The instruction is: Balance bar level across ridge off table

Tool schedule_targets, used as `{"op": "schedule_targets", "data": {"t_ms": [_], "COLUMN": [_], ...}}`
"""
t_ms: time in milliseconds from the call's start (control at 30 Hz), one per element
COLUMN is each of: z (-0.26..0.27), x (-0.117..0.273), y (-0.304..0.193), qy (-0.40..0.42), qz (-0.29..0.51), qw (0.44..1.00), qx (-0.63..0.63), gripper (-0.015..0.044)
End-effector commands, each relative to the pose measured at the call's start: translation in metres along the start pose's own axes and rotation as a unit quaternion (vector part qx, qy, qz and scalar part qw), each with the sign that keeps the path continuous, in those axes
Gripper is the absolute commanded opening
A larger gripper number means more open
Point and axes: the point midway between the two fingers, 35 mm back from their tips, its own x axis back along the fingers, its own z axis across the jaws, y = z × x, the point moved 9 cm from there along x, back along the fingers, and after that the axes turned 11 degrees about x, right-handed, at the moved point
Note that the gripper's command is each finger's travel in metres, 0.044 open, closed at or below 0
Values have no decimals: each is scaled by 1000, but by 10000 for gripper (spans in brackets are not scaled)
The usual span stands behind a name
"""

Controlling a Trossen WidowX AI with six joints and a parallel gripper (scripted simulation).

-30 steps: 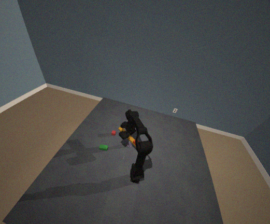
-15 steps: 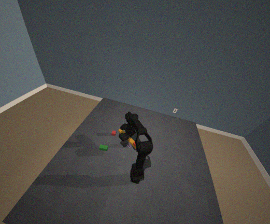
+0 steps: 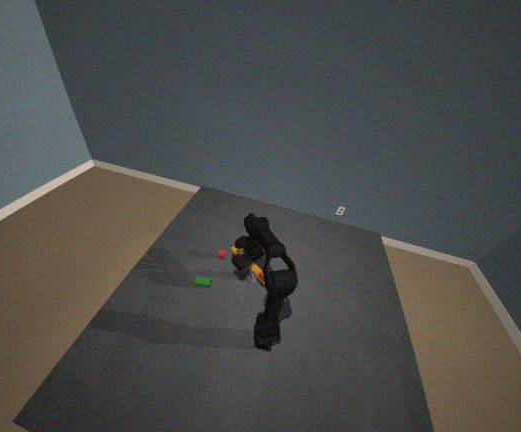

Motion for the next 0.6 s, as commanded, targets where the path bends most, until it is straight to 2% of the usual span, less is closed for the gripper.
{"op": "schedule_targets", "data": {"t_ms": [0,567], "z": [0,0], "x": [0,-2], "y": [0,0], "qy": [-1,-1], "qz": [0,0], "qw": [1000,1000], "qx": [0,0], "gripper": [0,0]}}
